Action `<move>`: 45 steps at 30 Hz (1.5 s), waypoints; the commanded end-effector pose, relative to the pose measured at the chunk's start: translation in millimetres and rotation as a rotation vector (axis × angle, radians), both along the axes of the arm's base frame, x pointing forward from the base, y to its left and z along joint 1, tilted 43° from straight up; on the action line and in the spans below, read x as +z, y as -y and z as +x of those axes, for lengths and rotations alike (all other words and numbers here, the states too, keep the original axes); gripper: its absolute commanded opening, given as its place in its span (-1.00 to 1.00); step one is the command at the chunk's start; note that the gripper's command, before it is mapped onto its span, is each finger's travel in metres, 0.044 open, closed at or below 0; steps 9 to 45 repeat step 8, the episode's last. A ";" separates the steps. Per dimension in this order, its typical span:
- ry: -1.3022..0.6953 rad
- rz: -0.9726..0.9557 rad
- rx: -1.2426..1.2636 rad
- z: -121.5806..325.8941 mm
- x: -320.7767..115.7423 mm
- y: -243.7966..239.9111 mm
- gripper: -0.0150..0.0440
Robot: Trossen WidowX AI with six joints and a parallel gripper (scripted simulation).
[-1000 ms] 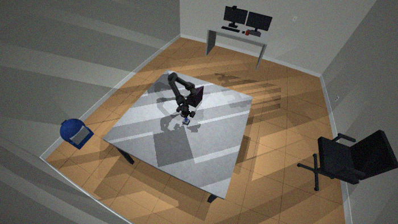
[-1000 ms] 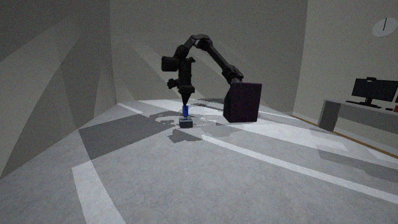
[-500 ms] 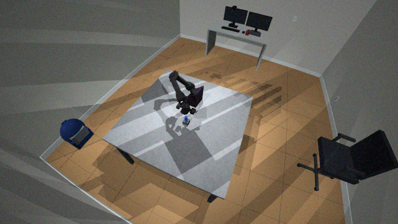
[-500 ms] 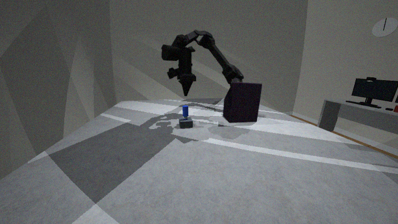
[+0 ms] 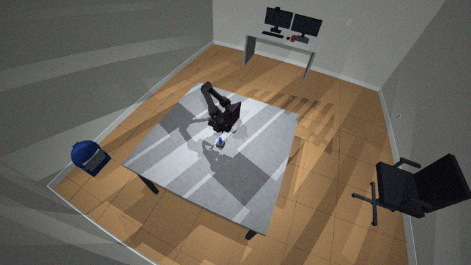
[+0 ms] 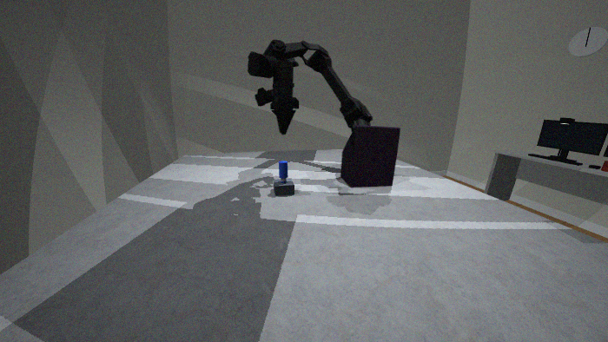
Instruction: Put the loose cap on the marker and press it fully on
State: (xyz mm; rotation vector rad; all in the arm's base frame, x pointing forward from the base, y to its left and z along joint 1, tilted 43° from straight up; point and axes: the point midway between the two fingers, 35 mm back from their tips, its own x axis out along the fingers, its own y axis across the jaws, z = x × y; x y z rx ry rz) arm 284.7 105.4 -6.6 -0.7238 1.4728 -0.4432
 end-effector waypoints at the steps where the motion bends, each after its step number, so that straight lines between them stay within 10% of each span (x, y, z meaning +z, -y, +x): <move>1: 0.006 0.006 -0.003 1.3 1.2 -1.9 0.58; 6: 0.006 0.006 -0.003 1.3 1.2 -1.9 1.00; 45: 0.006 0.006 -0.003 1.3 1.2 -1.9 1.00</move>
